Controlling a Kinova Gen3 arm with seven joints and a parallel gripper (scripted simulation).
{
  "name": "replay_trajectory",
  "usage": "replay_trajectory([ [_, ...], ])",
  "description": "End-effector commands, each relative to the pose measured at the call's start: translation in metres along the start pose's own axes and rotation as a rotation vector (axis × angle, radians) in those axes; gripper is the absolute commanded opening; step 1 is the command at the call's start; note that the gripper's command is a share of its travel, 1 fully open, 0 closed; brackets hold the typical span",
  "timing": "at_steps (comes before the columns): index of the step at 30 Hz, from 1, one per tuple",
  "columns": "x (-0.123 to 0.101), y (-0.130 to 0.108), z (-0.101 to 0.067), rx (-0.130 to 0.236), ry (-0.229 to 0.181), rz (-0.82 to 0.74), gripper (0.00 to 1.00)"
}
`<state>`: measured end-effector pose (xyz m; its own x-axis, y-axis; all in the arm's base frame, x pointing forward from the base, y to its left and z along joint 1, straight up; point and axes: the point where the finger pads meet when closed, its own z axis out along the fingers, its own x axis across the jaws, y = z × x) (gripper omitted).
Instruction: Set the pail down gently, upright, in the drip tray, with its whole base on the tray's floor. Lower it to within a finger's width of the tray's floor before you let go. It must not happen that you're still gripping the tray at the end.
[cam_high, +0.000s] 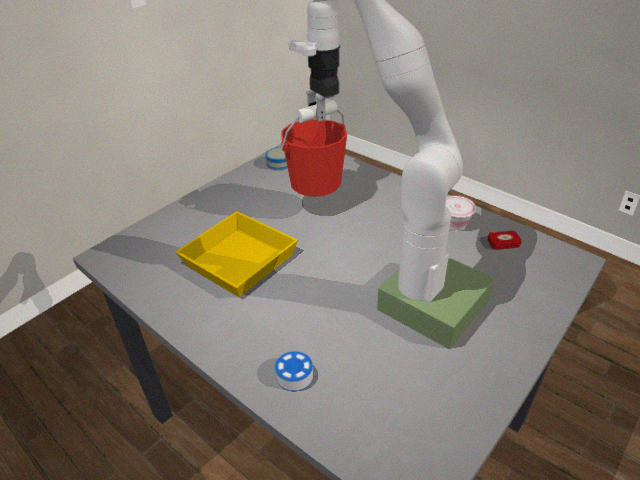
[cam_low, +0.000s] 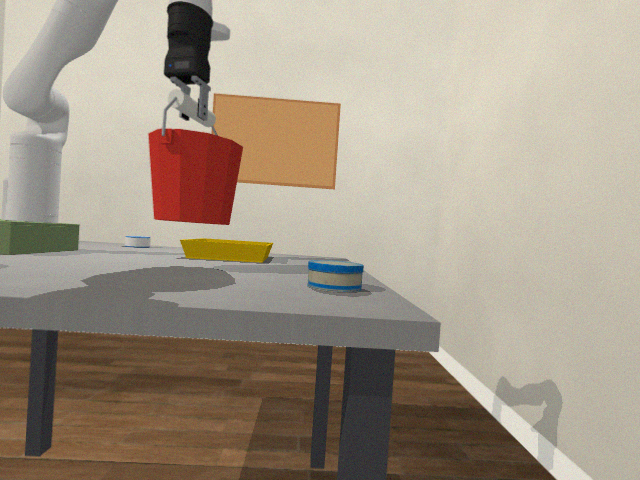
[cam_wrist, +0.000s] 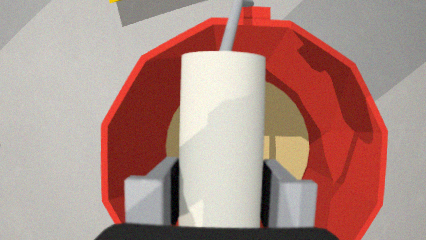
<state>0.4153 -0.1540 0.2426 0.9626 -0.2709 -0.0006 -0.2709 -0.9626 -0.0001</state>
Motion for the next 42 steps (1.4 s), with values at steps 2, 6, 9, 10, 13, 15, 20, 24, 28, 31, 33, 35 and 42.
replay_trajectory([
  [2, 0.0, -0.001, -0.001, 0.0, 0.002, 0.0, 0.0],
  [6, 0.0, -0.003, -0.001, 0.0, 0.002, 0.0, 0.0],
  [9, -0.001, -0.005, -0.001, 0.0, 0.002, 0.0, 0.0],
  [10, -0.001, -0.005, -0.001, 0.0, 0.002, 0.0, 0.0],
  [13, -0.001, -0.006, -0.001, 0.0, 0.002, 0.0, 0.0],
  [15, -0.001, -0.008, -0.001, 0.0, 0.002, 0.0, 0.0],
  [20, -0.003, -0.012, -0.001, 0.0, 0.002, 0.0, 0.0],
  [24, -0.004, -0.017, -0.001, 0.0, 0.002, 0.0, 0.0],
  [28, -0.004, -0.02, -0.001, 0.0, 0.002, 0.0, 0.0],
  [31, -0.005, -0.024, -0.001, 0.0, 0.002, 0.0, 0.0],
  [33, -0.006, -0.027, -0.001, 0.0, 0.002, 0.0, 0.0],
  [35, -0.007, -0.03, -0.001, 0.0, 0.002, 0.0, 0.0],
  [42, -0.01, -0.043, -0.001, 0.0, 0.002, 0.0, 0.0],
])
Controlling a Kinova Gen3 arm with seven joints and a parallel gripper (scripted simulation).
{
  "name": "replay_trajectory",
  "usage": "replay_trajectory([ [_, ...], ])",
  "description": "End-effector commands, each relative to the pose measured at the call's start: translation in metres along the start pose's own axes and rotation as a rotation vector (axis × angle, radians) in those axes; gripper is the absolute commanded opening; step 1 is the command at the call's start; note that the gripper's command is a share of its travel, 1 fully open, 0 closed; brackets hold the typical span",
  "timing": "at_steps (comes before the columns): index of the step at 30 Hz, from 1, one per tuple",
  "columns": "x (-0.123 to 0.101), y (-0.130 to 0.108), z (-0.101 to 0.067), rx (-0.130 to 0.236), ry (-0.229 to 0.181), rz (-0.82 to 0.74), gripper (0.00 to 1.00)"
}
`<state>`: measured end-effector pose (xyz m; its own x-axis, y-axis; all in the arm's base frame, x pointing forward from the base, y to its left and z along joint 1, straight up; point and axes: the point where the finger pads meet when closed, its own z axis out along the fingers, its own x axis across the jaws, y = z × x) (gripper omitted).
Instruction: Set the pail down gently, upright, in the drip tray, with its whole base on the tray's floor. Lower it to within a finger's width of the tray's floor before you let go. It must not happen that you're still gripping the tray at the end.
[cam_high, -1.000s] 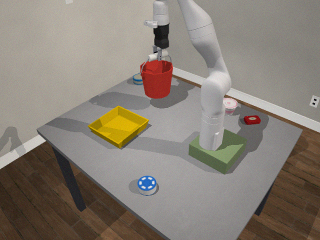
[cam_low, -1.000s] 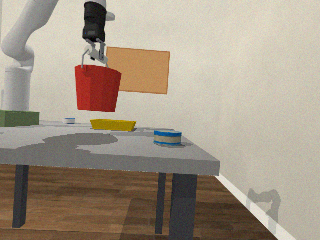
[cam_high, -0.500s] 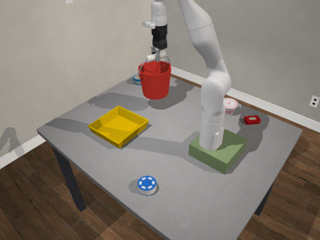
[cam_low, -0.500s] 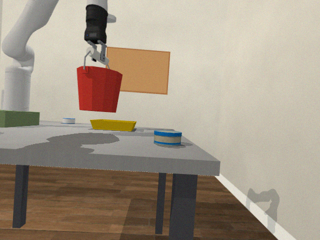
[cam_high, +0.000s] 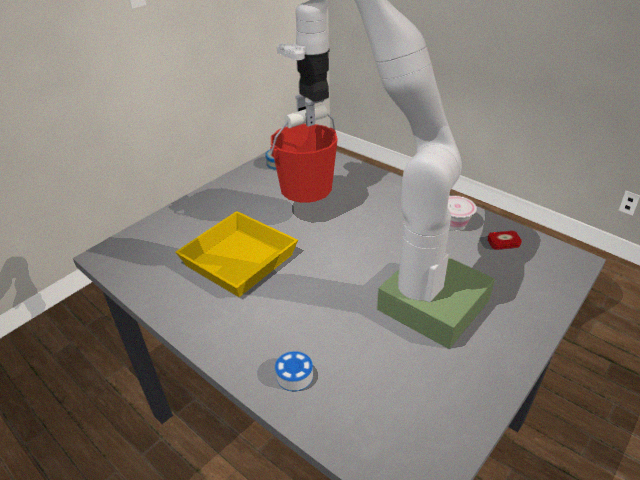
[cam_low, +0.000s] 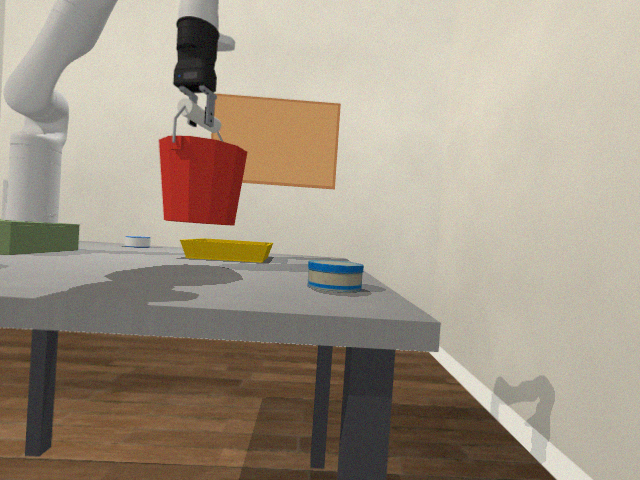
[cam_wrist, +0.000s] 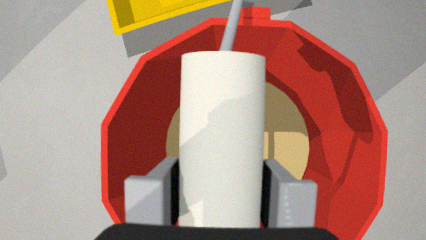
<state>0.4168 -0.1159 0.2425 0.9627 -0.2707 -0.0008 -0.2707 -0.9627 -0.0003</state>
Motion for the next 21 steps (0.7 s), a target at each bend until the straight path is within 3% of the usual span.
replay_trajectory([
  [1, -0.001, -0.008, -0.001, 0.0, 0.002, 0.0, 0.0],
  [21, -0.01, -0.045, -0.001, 0.0, 0.002, 0.0, 0.0],
])
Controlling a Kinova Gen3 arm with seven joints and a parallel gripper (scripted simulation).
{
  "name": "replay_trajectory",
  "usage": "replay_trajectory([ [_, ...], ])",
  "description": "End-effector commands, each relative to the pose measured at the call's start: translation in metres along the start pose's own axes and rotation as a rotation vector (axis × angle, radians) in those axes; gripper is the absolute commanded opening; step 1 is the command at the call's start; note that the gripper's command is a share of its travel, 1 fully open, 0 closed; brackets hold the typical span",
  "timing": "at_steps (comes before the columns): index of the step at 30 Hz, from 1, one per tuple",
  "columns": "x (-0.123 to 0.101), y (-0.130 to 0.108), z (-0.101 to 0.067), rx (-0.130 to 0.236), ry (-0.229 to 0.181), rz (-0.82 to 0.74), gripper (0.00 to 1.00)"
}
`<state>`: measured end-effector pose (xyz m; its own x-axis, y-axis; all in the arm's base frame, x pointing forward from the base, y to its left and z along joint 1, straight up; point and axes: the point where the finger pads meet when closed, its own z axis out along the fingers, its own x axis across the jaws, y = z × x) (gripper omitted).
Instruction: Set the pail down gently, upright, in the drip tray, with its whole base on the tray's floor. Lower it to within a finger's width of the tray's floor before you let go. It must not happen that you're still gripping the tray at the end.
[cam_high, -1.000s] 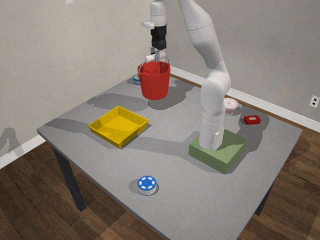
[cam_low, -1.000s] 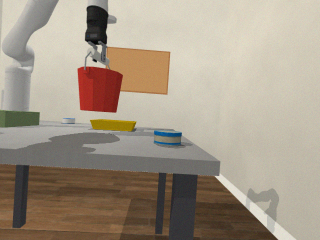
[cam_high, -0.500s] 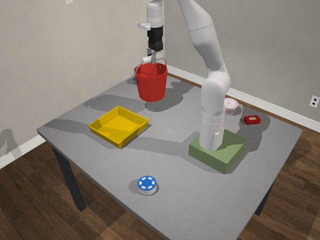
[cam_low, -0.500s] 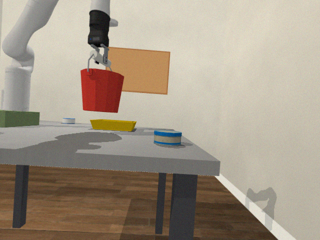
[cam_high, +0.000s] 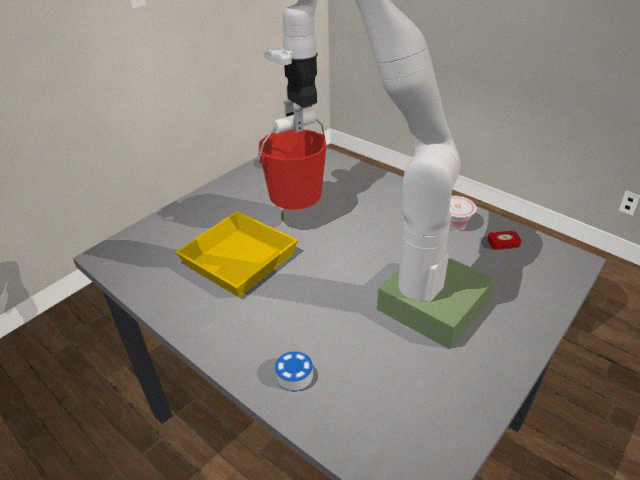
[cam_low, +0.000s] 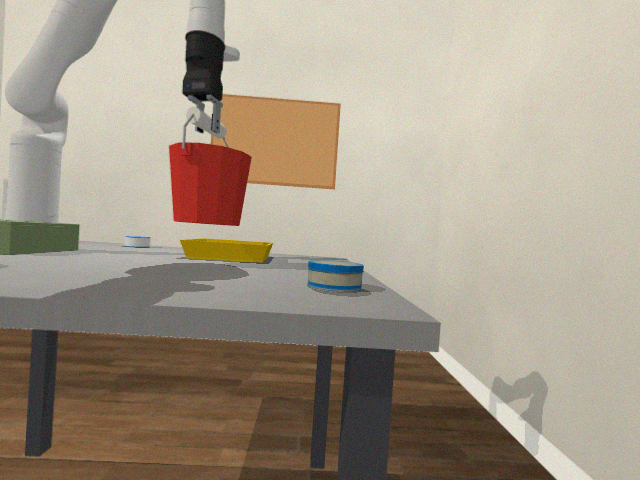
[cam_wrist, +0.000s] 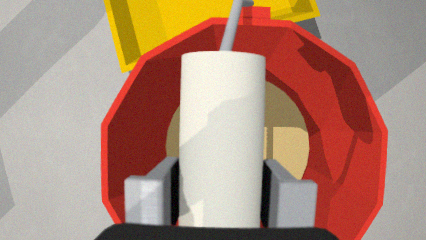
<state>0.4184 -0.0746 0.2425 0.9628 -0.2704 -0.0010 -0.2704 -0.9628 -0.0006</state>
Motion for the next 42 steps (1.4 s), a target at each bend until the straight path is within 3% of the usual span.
replay_trajectory([
  [1, -0.001, -0.007, -0.001, 0.0, 0.003, 0.0, 0.0],
  [42, -0.026, -0.11, -0.001, 0.0, 0.002, 0.0, 0.0],
])
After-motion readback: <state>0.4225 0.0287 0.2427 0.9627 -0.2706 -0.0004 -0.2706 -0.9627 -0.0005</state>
